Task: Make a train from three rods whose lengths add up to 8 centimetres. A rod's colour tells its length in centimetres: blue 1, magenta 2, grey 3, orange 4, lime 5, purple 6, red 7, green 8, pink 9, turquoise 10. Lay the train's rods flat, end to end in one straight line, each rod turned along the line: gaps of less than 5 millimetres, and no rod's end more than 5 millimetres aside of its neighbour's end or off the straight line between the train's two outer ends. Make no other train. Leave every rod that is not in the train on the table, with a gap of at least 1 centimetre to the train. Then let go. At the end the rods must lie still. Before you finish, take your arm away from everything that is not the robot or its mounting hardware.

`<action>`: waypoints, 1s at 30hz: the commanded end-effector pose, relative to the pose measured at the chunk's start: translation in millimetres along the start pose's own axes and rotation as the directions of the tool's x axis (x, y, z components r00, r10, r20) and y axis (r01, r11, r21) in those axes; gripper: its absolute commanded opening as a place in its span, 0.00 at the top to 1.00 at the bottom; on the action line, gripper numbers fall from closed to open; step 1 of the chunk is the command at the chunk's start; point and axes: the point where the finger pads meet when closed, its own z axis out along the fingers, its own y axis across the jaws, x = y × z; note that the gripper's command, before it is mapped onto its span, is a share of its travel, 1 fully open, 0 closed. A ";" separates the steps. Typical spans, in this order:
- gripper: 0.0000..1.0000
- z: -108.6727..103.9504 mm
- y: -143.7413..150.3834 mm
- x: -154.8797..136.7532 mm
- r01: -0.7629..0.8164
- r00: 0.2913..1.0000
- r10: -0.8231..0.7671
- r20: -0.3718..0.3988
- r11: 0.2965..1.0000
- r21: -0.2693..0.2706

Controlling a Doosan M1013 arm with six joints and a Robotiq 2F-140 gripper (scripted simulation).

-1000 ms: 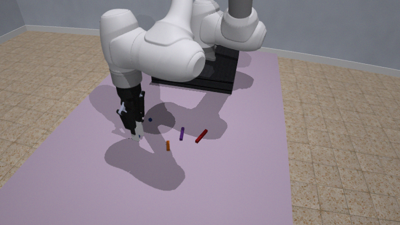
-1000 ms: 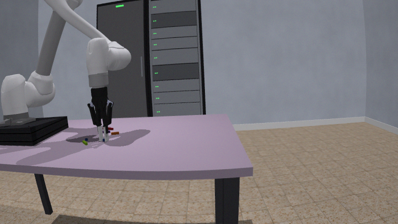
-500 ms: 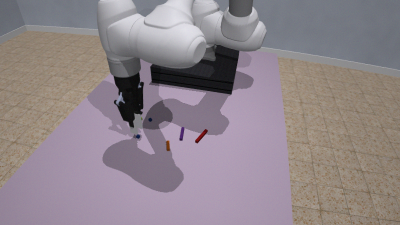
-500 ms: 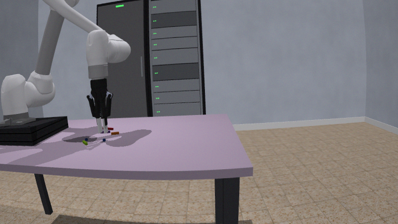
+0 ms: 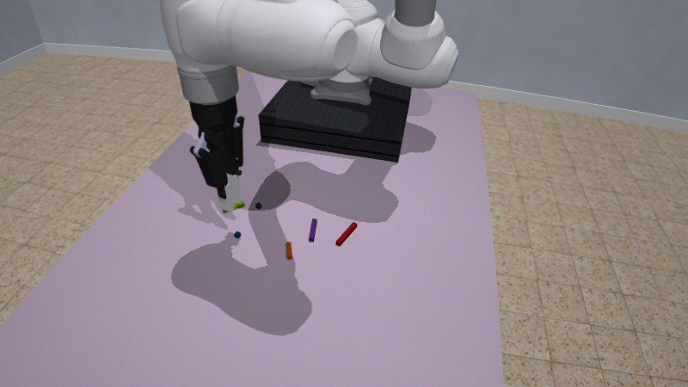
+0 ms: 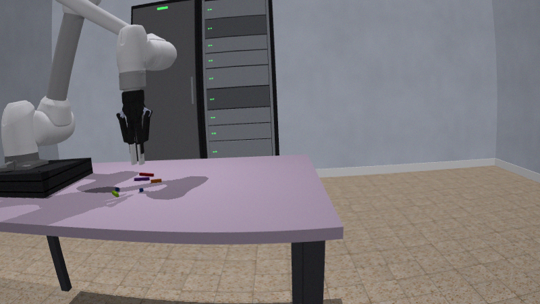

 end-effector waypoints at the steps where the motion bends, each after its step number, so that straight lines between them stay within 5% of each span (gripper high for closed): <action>1: 0.85 -1.6 0.0 0.0 0.000 1.000 0.000 0.000 1.000 0.000; 2: 0.00 -1.6 0.0 0.0 0.000 1.000 0.000 0.000 1.000 0.000; 25: 0.00 0.0 7.1 -0.2 -0.022 1.000 0.022 0.000 1.000 0.000; 30: 0.00 14.3 70.1 -2.3 -0.217 0.976 0.217 0.000 0.976 0.000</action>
